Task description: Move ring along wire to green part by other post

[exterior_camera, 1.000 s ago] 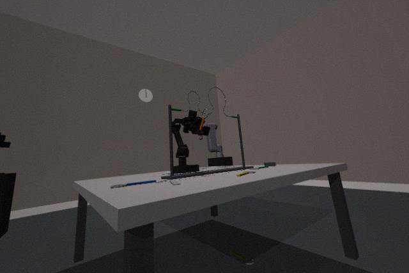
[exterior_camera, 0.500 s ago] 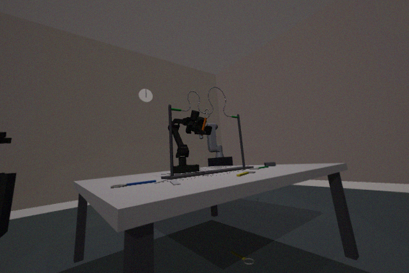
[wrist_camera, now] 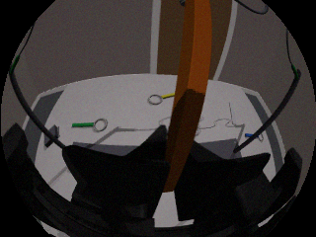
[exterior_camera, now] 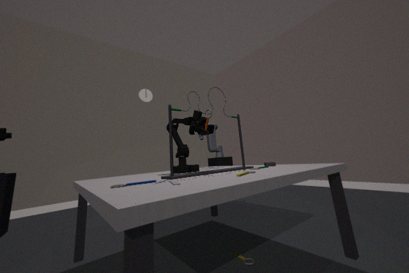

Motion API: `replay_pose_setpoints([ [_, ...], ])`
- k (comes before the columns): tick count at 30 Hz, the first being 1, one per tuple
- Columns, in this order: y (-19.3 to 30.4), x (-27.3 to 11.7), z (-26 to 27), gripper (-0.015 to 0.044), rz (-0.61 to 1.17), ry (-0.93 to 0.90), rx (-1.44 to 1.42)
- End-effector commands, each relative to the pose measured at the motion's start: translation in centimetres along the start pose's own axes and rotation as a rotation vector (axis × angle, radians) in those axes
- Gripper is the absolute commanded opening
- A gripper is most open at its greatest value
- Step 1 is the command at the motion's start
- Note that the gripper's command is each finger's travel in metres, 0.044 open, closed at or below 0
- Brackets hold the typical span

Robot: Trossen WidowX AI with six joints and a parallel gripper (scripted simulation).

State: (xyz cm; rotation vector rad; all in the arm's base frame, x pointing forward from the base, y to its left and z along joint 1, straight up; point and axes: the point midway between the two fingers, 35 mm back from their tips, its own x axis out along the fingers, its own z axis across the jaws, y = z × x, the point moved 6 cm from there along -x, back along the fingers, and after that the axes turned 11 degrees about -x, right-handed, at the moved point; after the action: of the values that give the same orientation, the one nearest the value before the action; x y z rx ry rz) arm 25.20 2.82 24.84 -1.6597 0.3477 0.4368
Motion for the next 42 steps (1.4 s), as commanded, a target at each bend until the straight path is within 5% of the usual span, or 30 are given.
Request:
replay_pose_setpoints([
  [1,-0.1,-0.1,0.6,-0.0150,0.004,-0.015,0.040],
  [42,-7.0,-4.2,8.5,-0.0150,0.010,-0.487,0.857],
])
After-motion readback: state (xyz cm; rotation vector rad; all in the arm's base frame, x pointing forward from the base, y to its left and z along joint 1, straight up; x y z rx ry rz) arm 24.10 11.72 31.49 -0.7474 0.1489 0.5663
